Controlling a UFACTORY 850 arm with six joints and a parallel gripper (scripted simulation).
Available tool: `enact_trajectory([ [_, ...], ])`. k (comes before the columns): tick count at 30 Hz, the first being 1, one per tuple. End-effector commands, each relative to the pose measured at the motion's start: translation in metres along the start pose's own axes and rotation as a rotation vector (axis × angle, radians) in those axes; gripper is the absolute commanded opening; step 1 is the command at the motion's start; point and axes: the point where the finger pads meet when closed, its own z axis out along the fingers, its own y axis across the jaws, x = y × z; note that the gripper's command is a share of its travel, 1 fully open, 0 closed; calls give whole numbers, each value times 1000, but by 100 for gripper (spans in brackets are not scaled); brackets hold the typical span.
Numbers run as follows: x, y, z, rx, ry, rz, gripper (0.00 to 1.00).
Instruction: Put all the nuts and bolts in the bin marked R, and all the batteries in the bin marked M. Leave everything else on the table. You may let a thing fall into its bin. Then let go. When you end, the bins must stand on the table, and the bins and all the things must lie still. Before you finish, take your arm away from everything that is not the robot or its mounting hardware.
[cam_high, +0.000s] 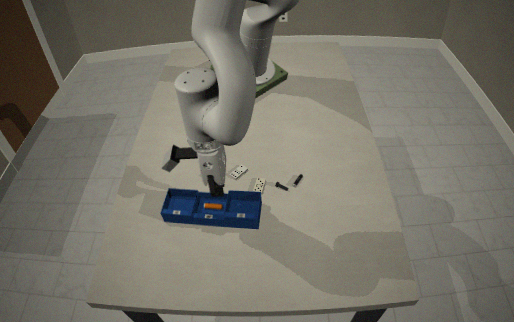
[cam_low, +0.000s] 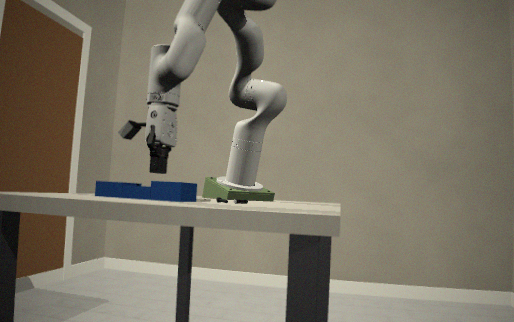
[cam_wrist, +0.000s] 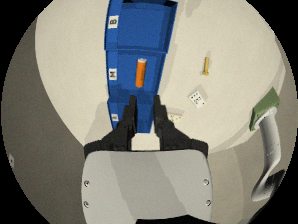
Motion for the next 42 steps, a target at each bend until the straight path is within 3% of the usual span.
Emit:
enact_trajectory([
  [1, -40, 14, -2, 7, -1, -157, 23],
  [8, -95, 34, -3, -2, 3, -355, 23],
  [10, -95, 34, -3, -2, 3, -355, 23],
  [25, -212, 76, -4, -3, 5, -820, 23],
  [32, -216, 77, -4, 12, 1, -981, 23],
  [42, -211, 76, -4, 12, 1, -981, 23],
])
